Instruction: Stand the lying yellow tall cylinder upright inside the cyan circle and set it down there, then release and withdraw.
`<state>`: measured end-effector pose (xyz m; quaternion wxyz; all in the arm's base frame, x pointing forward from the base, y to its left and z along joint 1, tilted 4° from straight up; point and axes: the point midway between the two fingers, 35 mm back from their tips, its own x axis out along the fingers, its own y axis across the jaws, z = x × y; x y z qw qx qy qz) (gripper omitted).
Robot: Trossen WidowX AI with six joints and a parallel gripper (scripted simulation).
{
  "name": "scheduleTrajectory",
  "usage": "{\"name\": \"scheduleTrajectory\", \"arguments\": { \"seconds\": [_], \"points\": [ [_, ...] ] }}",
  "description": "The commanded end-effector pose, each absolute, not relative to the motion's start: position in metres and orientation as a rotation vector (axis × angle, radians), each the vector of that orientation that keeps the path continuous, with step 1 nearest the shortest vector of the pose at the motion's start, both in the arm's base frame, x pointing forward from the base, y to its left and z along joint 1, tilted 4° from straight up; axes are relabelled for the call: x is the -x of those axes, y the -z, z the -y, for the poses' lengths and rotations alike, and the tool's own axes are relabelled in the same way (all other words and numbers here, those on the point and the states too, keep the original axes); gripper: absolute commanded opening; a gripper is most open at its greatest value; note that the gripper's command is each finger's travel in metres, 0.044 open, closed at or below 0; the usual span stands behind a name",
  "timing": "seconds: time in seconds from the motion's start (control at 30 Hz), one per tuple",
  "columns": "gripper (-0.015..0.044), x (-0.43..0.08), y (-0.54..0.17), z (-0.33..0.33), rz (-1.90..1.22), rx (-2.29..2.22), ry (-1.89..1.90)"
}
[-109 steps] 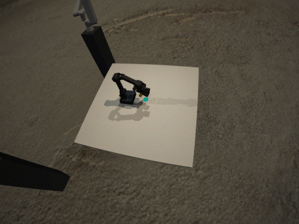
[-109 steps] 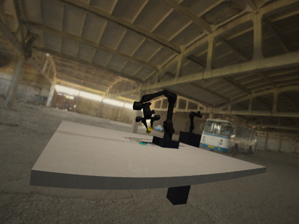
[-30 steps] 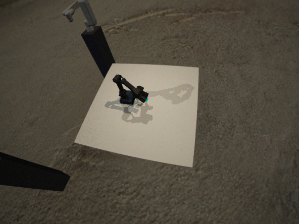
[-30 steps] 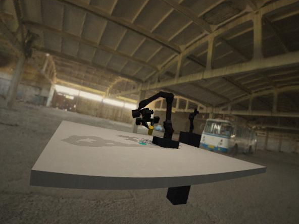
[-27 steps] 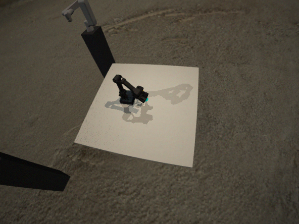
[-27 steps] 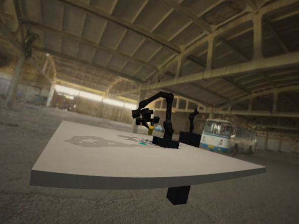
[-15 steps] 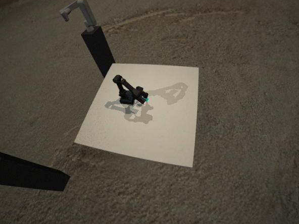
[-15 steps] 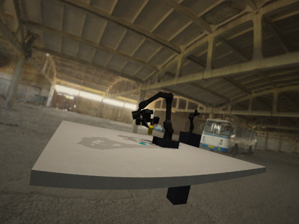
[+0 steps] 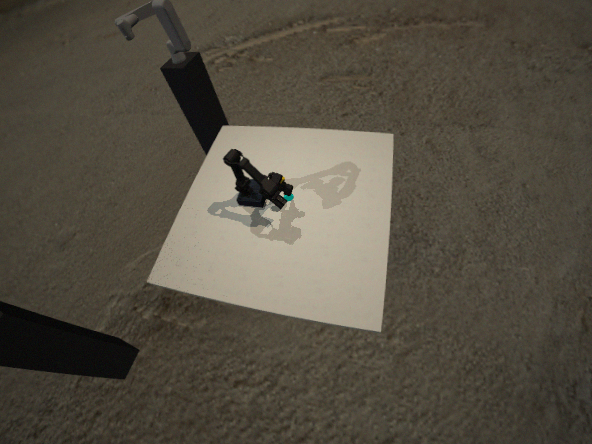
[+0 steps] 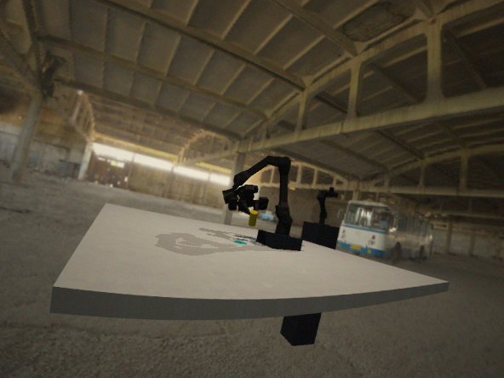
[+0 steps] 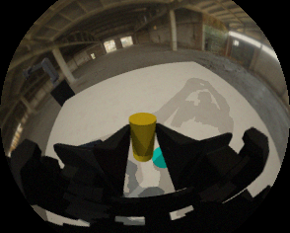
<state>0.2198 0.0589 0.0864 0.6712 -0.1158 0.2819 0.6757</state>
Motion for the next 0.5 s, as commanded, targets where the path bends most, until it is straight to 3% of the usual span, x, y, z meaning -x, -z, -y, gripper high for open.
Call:
{"name": "scheduleTrajectory", "arguments": {
  "seconds": [0.0, 0.47],
  "points": [
    [0.0105, -0.2197, -0.087, -0.0588, -0.606, 0.243, -1.517],
    [0.0105, -0.2227, -0.0903, -0.056, -0.517, 0.211, -1.486]
  ]
}}
